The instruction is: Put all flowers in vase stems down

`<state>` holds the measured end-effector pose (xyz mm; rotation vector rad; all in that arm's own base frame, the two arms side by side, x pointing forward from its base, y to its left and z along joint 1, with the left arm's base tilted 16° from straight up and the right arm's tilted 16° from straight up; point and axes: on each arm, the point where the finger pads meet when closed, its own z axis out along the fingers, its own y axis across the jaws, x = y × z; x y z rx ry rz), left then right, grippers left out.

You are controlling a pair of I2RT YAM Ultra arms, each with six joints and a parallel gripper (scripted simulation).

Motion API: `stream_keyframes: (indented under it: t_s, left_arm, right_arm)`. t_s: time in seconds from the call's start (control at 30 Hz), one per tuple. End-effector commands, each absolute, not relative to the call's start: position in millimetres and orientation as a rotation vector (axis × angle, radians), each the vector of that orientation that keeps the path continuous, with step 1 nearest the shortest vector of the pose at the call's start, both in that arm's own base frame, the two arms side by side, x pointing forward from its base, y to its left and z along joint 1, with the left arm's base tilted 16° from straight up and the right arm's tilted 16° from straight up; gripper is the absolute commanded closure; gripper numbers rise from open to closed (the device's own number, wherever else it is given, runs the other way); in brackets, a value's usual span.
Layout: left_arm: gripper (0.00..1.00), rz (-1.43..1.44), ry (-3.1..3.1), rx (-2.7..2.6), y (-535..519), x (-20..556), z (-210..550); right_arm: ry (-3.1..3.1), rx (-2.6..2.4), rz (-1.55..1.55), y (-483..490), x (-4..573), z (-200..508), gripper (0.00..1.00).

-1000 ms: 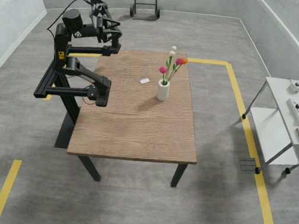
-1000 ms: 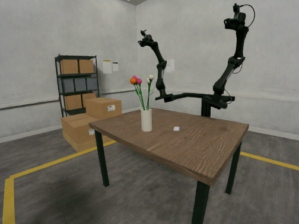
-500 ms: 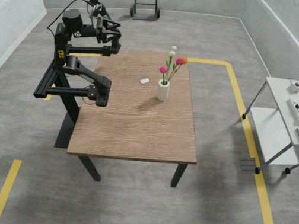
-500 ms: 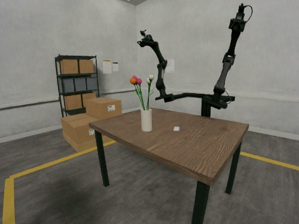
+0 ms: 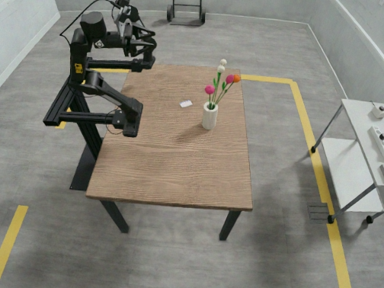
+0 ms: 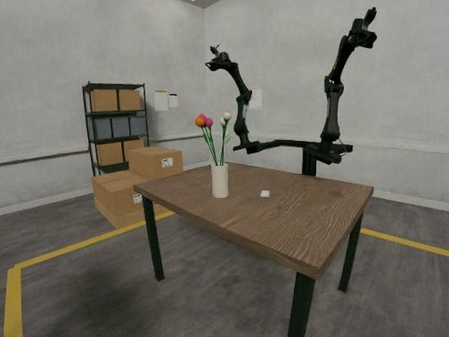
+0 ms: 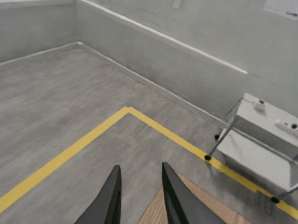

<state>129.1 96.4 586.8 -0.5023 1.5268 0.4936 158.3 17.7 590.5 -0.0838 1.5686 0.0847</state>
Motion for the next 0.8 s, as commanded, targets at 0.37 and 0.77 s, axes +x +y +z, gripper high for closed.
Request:
stream_keyframes:
  t_s: [0.37,0.77]
  left_arm:
    - [0.70,0.781,1.399,-0.761,126,81,598]
    - [0.70,0.985,1.312,-0.957,142,45,598]
  right_arm:
    - [1.557,-0.048,0.053,11,150,593,0.40]
    - [1.557,-0.025,0.030,6,150,593,0.40]
